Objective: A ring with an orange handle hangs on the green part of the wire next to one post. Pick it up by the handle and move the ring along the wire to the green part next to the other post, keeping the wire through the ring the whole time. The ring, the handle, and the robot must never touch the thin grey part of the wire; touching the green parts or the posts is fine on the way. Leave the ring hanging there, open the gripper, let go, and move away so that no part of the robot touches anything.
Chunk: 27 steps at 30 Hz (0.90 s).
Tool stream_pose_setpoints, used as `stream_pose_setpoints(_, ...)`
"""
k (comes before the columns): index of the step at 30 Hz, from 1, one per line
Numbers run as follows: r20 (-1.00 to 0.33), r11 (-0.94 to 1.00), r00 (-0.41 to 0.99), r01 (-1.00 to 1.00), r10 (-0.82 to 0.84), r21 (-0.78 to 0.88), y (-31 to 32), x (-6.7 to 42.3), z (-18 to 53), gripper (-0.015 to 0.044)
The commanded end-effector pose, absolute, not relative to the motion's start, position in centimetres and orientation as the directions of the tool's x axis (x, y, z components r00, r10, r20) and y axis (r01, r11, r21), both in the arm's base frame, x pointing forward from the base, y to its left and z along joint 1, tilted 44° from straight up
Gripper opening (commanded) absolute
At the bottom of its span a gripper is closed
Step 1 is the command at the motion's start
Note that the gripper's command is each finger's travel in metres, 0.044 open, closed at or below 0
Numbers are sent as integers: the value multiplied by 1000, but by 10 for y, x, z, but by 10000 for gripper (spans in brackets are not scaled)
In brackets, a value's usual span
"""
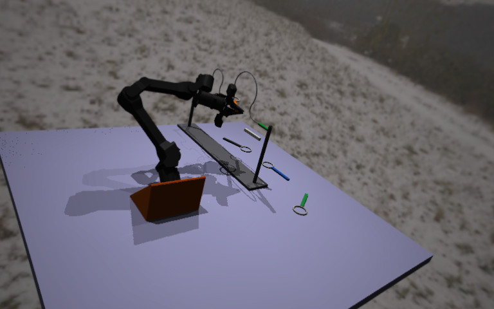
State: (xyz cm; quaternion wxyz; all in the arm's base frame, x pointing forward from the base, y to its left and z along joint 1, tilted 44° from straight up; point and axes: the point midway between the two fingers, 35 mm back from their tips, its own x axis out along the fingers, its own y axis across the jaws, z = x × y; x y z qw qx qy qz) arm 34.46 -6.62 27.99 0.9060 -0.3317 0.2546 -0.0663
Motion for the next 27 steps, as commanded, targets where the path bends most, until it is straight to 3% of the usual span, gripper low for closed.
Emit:
stream_pose_setpoints(1, -393, 721, 858, -41, -329, -692, -76, 343, 291, -150)
stream_pose_setpoints(27, -291, 472, 848, -55, -444, -880, -105, 340, 338, -150)
